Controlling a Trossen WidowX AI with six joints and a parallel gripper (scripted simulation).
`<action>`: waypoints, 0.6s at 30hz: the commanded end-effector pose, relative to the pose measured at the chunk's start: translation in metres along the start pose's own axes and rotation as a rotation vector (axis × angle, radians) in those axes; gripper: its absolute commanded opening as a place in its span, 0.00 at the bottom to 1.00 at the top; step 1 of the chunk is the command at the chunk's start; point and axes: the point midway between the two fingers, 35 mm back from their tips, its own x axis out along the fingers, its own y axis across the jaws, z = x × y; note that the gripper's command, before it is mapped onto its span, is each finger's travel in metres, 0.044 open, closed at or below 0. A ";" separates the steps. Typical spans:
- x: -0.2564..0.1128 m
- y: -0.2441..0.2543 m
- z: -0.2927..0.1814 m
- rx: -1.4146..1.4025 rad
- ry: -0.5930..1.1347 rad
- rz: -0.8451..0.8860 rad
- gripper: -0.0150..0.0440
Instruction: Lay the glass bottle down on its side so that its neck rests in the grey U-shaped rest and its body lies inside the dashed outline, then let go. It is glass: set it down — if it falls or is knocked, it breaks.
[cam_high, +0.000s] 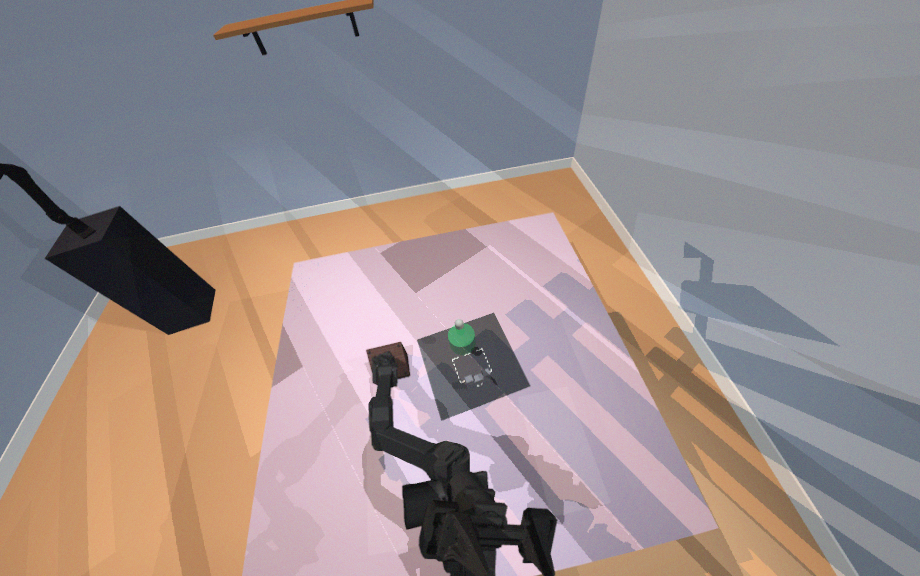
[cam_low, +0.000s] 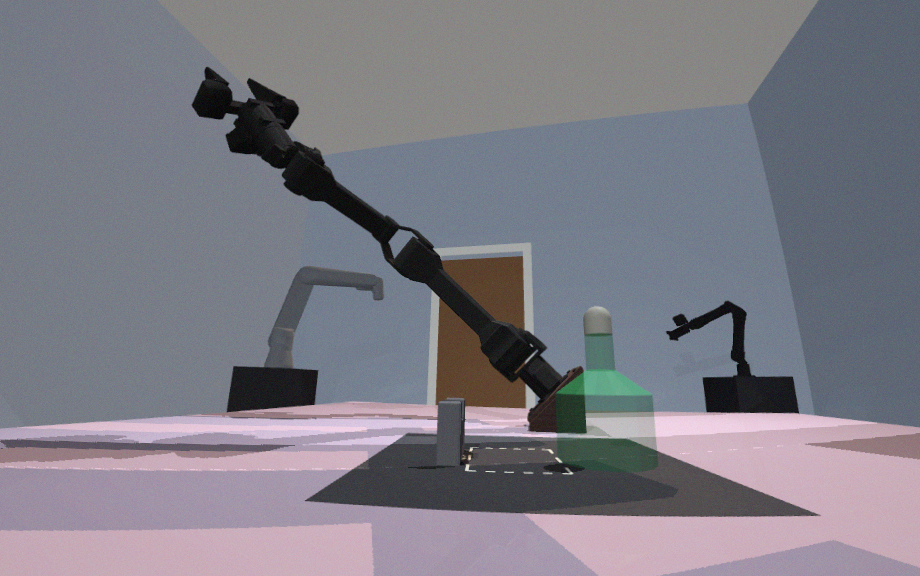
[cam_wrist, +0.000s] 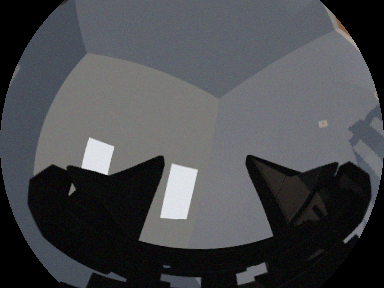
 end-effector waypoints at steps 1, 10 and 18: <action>0.000 -0.001 -0.001 0.003 0.003 -0.002 0.98; -0.007 -0.039 -0.032 0.025 0.035 -0.124 1.00; -0.033 -0.110 -0.093 -0.039 0.142 -0.377 1.00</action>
